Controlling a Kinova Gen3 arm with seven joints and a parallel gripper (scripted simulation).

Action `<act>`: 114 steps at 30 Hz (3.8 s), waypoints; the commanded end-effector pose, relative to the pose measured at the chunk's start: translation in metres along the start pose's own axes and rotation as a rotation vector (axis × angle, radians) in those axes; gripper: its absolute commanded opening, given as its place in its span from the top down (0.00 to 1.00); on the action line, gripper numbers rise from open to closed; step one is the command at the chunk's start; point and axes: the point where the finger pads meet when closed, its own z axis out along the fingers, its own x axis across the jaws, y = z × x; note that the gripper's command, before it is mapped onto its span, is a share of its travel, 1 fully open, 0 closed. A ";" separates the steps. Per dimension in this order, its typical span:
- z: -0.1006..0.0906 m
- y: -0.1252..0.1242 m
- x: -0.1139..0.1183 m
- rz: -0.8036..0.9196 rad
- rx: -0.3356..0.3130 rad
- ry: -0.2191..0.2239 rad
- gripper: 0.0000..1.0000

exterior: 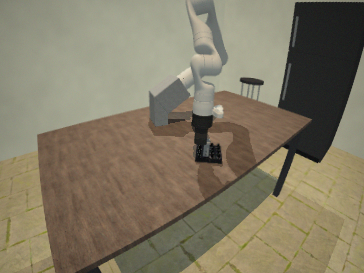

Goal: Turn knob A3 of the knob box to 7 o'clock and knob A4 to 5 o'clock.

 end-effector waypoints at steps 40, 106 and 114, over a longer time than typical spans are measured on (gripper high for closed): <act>-0.001 0.000 0.001 -0.052 0.000 0.002 0.70; -0.001 0.000 0.001 -0.856 -0.001 0.002 0.70; -0.001 0.000 0.001 -0.986 -0.001 0.002 0.70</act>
